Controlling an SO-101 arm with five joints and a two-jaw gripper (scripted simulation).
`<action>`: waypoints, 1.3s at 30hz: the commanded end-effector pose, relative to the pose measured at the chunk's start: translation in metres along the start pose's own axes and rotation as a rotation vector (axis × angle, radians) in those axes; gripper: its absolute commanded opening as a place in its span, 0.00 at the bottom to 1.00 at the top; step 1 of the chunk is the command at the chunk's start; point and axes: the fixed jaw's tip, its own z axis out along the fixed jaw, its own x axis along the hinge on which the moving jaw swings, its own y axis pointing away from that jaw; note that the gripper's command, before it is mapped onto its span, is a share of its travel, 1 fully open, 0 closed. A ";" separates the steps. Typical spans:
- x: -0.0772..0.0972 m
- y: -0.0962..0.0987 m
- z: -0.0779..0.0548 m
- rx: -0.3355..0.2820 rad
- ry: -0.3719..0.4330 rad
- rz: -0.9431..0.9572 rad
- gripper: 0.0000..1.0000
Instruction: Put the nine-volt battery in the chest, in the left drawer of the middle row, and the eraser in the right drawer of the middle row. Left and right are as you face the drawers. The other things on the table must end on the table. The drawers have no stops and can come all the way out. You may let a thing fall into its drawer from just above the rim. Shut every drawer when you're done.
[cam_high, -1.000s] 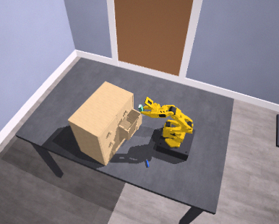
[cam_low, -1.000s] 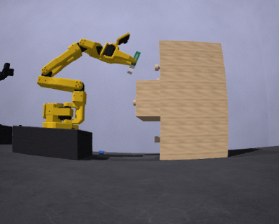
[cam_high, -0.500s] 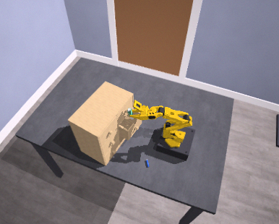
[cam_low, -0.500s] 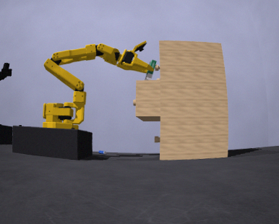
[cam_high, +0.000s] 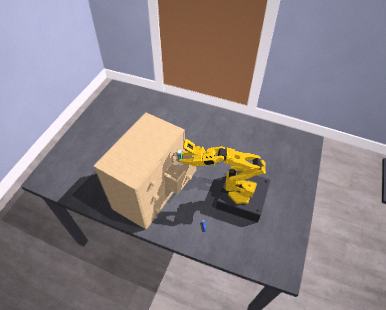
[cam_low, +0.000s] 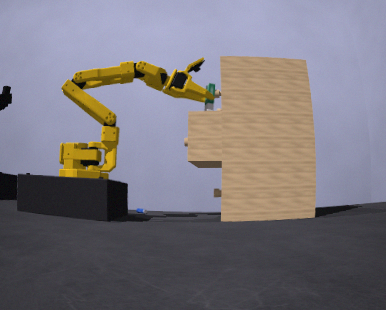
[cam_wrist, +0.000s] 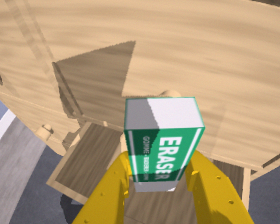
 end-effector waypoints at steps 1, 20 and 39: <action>-0.002 0.004 0.002 -0.016 -0.008 -0.013 0.00; -0.004 0.006 0.003 -0.024 -0.008 -0.015 0.00; -0.005 0.007 0.003 -0.028 -0.008 -0.017 0.00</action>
